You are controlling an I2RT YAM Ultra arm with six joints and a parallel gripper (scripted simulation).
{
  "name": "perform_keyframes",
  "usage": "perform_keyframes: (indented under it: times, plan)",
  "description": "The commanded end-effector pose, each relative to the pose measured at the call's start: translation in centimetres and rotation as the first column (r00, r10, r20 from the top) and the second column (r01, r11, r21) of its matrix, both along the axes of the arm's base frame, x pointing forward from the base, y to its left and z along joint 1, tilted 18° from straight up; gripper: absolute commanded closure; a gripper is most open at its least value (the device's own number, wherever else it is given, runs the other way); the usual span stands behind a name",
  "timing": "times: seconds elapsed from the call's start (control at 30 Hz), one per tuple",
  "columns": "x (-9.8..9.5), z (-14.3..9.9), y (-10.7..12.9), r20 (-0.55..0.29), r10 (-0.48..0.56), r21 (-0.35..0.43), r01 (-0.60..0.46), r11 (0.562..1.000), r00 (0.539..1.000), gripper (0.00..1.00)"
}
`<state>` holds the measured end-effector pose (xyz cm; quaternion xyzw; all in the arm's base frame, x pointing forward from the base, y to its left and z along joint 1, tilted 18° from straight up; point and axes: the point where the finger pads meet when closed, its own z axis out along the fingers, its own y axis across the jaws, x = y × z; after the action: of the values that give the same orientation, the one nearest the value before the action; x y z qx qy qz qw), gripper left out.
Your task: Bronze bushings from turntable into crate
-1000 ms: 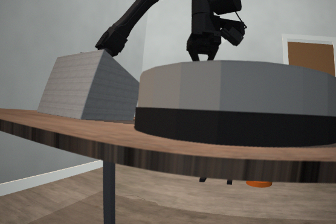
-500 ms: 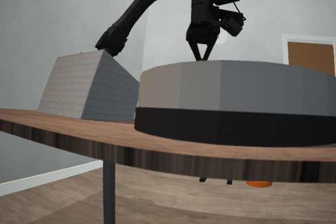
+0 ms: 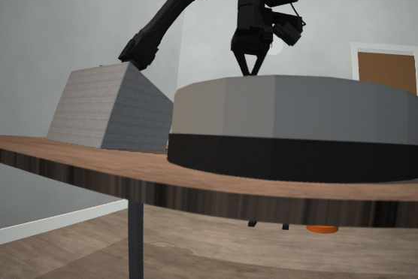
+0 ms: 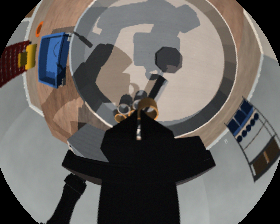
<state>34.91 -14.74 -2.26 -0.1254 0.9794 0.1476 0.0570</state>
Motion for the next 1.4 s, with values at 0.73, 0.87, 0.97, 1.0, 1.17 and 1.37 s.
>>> perform_keyframes:
  times: [0.73, 0.87, 0.97, 1.0, 1.17, 1.37]
  plan:
    - [-0.1, 0.9, 0.6, 0.005, -0.001, -0.004, 0.001, 1.0, 1.0, 1.0]
    - [0.4, 1.3, 1.7, 0.023, -0.001, -0.005, 0.001, 1.0, 1.0, 1.0]
    - [0.7, 1.7, 3.1, 0.025, -0.001, -0.004, 0.001, 1.0, 1.0, 1.0]
    - [0.8, 1.9, 3.7, 0.025, -0.001, -0.004, 0.001, 1.0, 1.0, 1.0]
    - [1.1, 2.6, 5.9, 0.025, -0.001, -0.002, 0.001, 1.0, 1.0, 1.0]
    - [1.8, 4.4, 11.2, 0.024, -0.001, 0.0, 0.001, 1.0, 1.0, 1.0]
